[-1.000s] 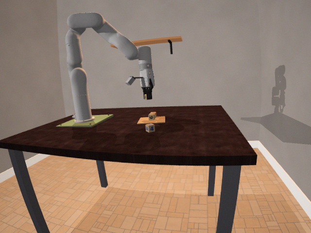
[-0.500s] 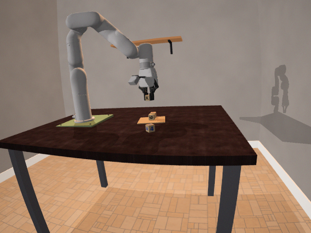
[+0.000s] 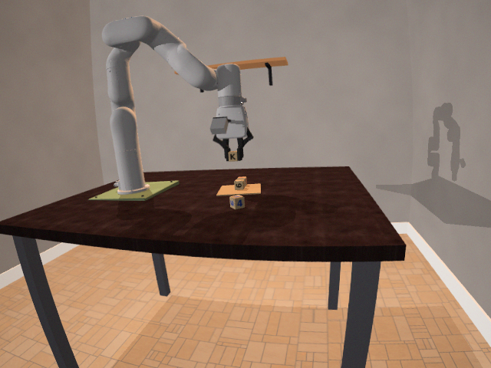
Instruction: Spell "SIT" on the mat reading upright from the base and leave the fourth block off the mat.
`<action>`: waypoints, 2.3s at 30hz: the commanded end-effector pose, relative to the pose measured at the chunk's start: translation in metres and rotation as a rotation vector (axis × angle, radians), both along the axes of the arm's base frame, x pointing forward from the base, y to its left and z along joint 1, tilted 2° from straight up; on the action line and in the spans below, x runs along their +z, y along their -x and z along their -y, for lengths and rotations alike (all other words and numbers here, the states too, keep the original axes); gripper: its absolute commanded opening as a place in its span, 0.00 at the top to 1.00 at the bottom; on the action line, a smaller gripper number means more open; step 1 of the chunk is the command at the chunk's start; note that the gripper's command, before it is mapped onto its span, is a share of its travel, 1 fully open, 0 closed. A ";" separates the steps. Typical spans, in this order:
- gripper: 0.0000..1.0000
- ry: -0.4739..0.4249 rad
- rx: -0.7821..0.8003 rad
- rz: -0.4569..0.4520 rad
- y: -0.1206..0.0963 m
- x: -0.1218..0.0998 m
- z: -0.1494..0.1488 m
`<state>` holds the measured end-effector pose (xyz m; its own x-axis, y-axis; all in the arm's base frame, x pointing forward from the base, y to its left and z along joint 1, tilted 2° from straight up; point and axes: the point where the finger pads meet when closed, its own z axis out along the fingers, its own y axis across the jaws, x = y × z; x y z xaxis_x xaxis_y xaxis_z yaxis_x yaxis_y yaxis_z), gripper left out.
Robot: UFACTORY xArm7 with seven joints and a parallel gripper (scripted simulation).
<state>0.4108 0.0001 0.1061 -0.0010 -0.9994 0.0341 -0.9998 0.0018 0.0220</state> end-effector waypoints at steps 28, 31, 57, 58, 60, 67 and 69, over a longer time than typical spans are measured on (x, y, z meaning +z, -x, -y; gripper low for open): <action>0.73 -0.015 0.081 -0.006 -0.003 -0.015 0.011; 0.73 -0.015 0.081 -0.006 -0.003 -0.023 0.011; 0.73 -0.015 0.081 -0.006 -0.002 -0.095 0.014; 0.73 -0.015 0.081 -0.006 -0.002 -0.095 0.014; 0.73 -0.015 0.081 -0.006 -0.002 -0.095 0.014; 0.73 -0.015 0.081 -0.006 -0.002 -0.095 0.014; 0.73 -0.015 0.081 -0.006 -0.002 -0.095 0.014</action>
<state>0.4118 -0.0135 0.0104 0.0799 -0.9966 0.0188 -0.9964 -0.0793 0.0314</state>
